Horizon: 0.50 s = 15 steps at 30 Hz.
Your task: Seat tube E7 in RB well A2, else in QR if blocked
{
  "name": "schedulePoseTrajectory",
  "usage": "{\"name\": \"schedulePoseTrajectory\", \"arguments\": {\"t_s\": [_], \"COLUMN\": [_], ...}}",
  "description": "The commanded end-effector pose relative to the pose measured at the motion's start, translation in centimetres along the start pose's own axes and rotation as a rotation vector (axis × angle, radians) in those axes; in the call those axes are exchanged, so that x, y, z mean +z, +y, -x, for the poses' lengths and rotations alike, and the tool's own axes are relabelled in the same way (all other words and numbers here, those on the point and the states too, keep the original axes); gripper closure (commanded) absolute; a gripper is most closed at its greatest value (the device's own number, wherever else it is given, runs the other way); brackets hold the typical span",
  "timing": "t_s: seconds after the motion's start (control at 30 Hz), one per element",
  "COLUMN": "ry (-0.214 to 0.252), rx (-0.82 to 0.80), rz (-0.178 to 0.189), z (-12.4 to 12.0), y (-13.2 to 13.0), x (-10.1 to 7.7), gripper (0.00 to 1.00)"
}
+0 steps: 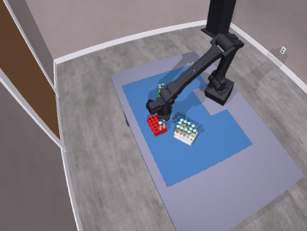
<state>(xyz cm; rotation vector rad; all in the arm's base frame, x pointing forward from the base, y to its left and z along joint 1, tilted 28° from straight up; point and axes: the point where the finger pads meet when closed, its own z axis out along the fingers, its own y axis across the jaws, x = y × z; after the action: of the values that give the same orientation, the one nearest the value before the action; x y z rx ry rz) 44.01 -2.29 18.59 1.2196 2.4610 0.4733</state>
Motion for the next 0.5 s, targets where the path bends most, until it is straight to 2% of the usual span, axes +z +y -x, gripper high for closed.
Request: {"name": "schedulePoseTrajectory", "arguments": {"t_s": [0.0, 0.47], "ry": [-0.001, -0.004], "rx": [-0.001, -0.001], "rz": [0.002, 0.005], "z": [-0.30, -0.25], "y": [0.16, 0.08], "x": [0.76, 0.85], "gripper": [0.70, 0.70]}}
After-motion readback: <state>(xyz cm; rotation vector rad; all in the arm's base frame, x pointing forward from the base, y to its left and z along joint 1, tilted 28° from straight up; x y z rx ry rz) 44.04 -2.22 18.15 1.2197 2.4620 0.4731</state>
